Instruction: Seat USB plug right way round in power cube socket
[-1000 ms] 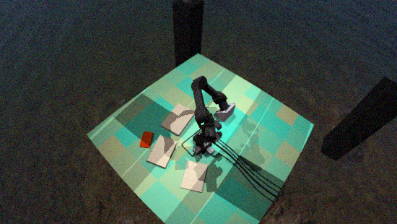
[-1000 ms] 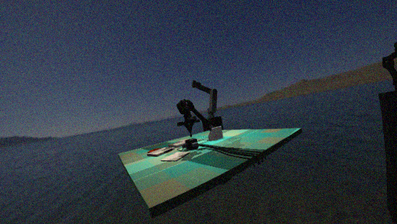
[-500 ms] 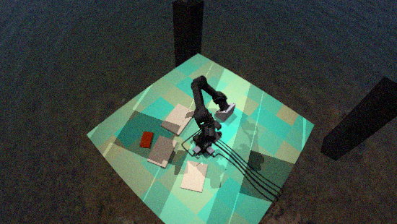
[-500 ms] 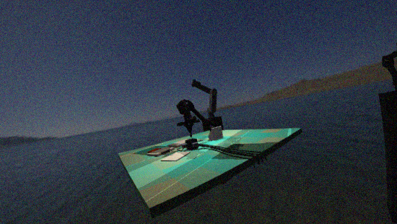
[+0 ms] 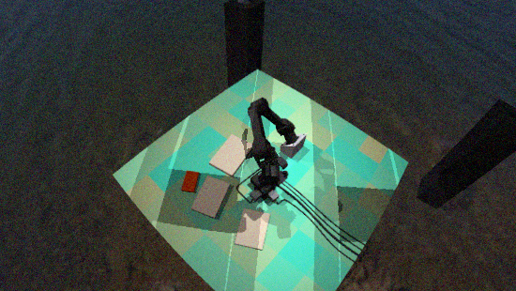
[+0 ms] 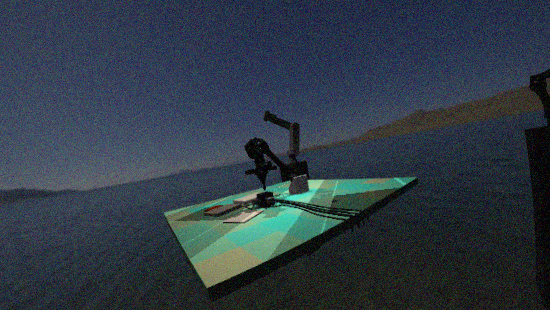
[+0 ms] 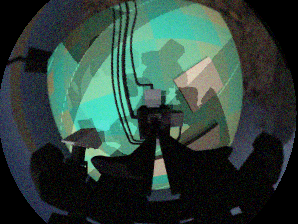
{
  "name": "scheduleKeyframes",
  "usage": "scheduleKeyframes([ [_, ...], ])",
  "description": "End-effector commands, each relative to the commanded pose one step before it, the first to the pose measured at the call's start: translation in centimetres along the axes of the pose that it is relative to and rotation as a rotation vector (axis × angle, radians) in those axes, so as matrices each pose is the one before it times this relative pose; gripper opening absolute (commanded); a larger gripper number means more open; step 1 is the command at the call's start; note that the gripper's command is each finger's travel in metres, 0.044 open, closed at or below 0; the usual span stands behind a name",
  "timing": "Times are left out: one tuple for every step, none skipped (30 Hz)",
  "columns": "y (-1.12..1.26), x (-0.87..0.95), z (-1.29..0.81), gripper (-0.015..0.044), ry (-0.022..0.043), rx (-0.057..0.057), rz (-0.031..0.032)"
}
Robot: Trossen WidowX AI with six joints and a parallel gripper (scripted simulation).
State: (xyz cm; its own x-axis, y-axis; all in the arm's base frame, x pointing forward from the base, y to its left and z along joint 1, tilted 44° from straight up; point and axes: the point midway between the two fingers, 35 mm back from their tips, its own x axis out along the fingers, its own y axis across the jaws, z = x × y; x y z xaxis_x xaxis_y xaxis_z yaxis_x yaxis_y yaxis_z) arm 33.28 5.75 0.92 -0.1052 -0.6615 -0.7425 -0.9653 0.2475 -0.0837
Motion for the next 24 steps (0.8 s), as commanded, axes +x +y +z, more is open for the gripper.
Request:
scheduleKeyframes([
  [0.061, 0.110, -0.002, 0.0000, -0.00474, -0.0029, 0.00430],
  [0.000, 0.012, -0.005, 0.0000, -0.00076, 0.0000, 0.00003],
  [0.000, 0.012, -0.005, 0.0000, -0.00076, 0.0000, 0.00003],
  [0.000, 0.012, -0.005, 0.0000, -0.00076, 0.0000, 0.00003],
  [0.000, 0.012, -0.006, 0.0000, -0.00076, 0.0000, 0.00003],
  [0.000, 0.012, -0.006, 0.0000, -0.00076, 0.0000, 0.00003],
  [0.000, 0.012, -0.006, 0.0000, -0.00076, 0.0000, 0.00003],
  [0.000, 0.012, -0.006, 0.0000, -0.00076, 0.0000, 0.00003],
  [0.000, 0.012, -0.006, 0.0000, -0.00076, 0.0000, 0.00003],
  [0.000, 0.012, -0.006, 0.0000, -0.00076, 0.0000, 0.00003],
  [0.000, 0.012, -0.006, 0.0000, -0.00076, 0.0000, 0.00003],
  [0.000, 0.012, -0.006, 0.0000, -0.00076, 0.0000, 0.00003],
  [0.000, 0.012, -0.006, 0.0000, -0.00076, 0.0000, 0.00003],
  [0.000, 0.012, -0.006, 0.0000, -0.00076, 0.0000, 0.00003],
  [0.000, 0.012, -0.006, 0.0000, -0.00076, 0.0000, 0.00003],
  [0.000, 0.012, -0.006, 0.0000, -0.00076, 0.0000, 0.00003],
  [0.000, 0.012, -0.006, 0.0000, -0.00076, 0.0000, 0.00003],
  [0.000, 0.012, -0.006, 0.0000, -0.00076, 0.0000, 0.00003],
  [0.000, 0.012, -0.006, 0.0000, -0.00076, 0.0000, 0.00003],
  [0.000, 0.012, -0.006, 0.0000, -0.00076, 0.0000, 0.00003],
  [0.000, 0.012, -0.006, 0.0000, -0.00076, 0.0000, 0.00003],
  [0.000, 0.012, -0.006, 0.0000, -0.00076, 0.0000, 0.00003],
  [0.000, 0.012, -0.006, 0.0000, -0.00076, 0.0000, 0.00003],
  [0.000, 0.012, -0.006, 0.0000, -0.00076, 0.0000, 0.00003],
])
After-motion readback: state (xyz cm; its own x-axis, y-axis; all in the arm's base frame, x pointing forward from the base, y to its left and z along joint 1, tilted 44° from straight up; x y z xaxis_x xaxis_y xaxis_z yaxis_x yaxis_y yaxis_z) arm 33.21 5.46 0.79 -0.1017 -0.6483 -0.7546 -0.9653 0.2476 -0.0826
